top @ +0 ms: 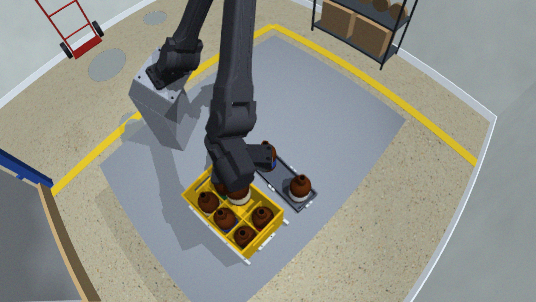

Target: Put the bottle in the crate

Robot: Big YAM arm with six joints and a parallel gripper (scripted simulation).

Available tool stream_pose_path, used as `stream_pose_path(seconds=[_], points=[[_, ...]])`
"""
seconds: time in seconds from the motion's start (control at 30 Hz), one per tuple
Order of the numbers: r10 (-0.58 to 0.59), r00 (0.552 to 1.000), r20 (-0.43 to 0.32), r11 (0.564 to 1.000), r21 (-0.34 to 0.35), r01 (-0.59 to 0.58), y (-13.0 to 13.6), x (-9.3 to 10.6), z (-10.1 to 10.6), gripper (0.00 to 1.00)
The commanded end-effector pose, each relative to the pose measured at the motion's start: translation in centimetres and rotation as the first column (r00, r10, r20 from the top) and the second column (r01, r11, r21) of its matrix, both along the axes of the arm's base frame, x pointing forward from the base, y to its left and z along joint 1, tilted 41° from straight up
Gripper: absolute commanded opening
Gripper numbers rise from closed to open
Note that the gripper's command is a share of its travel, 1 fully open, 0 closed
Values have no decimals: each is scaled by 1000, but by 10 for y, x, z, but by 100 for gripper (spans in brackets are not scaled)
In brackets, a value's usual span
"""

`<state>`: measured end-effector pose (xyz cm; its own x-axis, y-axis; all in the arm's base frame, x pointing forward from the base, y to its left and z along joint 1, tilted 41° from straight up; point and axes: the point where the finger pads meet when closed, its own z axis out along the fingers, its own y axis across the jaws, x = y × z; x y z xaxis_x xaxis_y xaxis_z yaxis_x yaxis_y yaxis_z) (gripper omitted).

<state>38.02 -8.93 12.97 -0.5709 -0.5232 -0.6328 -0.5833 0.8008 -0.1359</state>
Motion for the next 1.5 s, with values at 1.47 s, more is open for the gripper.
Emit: stream_pose_path(seconds=[1.47], points=[[-18, 1000, 18, 1000, -1, 18, -3, 7, 4, 0]])
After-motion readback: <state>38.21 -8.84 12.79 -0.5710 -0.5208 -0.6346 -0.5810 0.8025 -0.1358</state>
